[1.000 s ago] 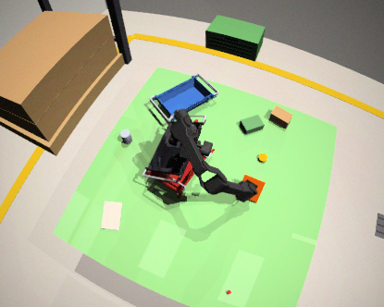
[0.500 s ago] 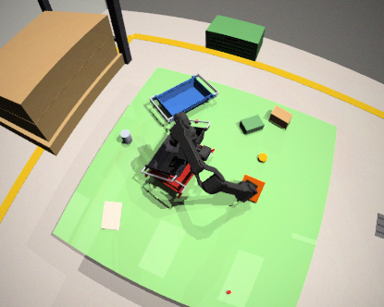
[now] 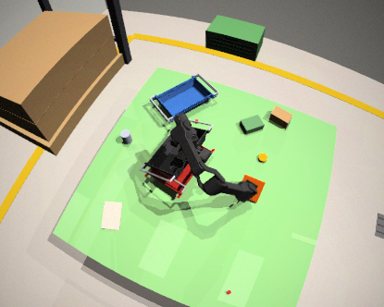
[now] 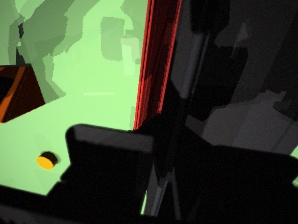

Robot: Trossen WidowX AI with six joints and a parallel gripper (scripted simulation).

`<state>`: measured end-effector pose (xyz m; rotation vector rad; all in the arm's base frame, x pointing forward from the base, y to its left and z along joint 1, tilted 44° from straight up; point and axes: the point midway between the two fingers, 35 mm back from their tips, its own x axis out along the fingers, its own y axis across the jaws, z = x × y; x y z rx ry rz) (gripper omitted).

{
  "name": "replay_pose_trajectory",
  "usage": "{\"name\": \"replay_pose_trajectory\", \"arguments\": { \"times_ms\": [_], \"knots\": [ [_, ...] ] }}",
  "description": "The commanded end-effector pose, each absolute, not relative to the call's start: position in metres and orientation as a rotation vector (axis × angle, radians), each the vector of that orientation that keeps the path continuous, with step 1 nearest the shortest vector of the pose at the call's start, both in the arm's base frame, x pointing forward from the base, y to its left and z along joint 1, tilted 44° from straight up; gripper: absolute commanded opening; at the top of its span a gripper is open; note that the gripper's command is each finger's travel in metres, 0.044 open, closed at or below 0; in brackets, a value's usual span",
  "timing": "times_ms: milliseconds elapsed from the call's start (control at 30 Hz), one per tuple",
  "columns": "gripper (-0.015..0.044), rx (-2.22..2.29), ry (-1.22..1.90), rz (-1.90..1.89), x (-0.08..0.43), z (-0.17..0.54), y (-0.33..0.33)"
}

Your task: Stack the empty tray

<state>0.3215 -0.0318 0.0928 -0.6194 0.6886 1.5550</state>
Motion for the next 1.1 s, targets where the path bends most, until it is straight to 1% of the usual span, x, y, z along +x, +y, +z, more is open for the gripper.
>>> {"name": "replay_pose_trajectory", "arguments": {
  "times_ms": [0,1067],
  "knots": [
    [0.0000,-0.600,0.698,1.553,0.317,0.091,-0.028],
    [0.0000,-0.600,0.698,1.554,0.305,0.084,-0.013]
  ]
}}
